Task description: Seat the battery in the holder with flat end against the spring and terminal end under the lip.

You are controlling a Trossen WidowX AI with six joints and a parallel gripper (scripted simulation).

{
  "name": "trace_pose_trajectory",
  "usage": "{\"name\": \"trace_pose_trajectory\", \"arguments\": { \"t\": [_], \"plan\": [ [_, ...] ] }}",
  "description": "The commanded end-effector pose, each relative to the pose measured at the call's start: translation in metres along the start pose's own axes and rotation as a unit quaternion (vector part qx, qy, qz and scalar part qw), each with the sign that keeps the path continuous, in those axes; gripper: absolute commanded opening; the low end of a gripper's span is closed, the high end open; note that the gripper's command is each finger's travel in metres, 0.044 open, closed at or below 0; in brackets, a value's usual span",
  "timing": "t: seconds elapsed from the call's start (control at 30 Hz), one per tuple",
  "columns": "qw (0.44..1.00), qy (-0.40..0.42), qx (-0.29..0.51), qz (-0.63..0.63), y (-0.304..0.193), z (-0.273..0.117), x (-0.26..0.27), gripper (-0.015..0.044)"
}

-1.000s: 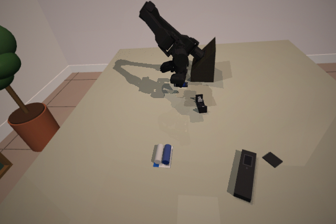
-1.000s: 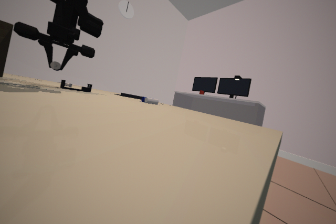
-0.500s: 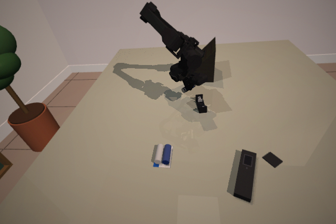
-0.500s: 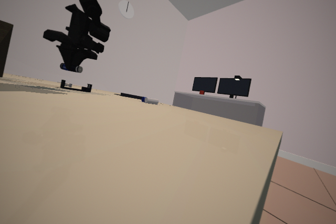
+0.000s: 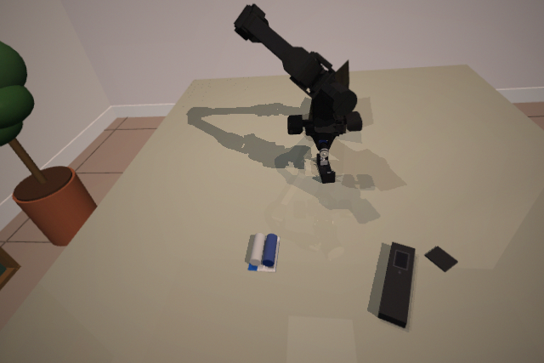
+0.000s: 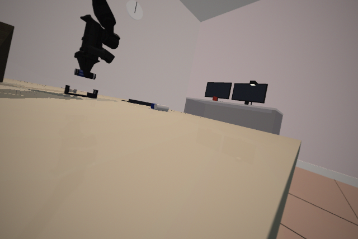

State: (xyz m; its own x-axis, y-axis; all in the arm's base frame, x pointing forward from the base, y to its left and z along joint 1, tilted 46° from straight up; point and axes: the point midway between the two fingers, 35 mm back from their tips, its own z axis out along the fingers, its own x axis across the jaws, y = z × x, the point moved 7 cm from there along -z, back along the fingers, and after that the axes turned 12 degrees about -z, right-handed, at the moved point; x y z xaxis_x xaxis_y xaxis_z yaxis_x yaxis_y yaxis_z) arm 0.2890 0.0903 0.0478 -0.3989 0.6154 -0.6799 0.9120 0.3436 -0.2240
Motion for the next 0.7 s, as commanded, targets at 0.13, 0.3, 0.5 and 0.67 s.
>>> {"name": "trace_pose_trajectory", "arguments": {
  "t": [0.13,0.3,0.5,0.67],
  "plan": [
    [0.998,0.001,0.0,-0.056,0.007,0.0,0.006,0.0084],
    [0.998,0.001,-0.024,-0.056,0.006,0.009,0.008,0.0084],
    [0.997,0.001,-0.057,-0.055,0.004,0.021,0.008,0.0084],
    [0.995,-0.001,-0.084,-0.054,0.001,0.03,0.007,0.0084]
  ]
}}
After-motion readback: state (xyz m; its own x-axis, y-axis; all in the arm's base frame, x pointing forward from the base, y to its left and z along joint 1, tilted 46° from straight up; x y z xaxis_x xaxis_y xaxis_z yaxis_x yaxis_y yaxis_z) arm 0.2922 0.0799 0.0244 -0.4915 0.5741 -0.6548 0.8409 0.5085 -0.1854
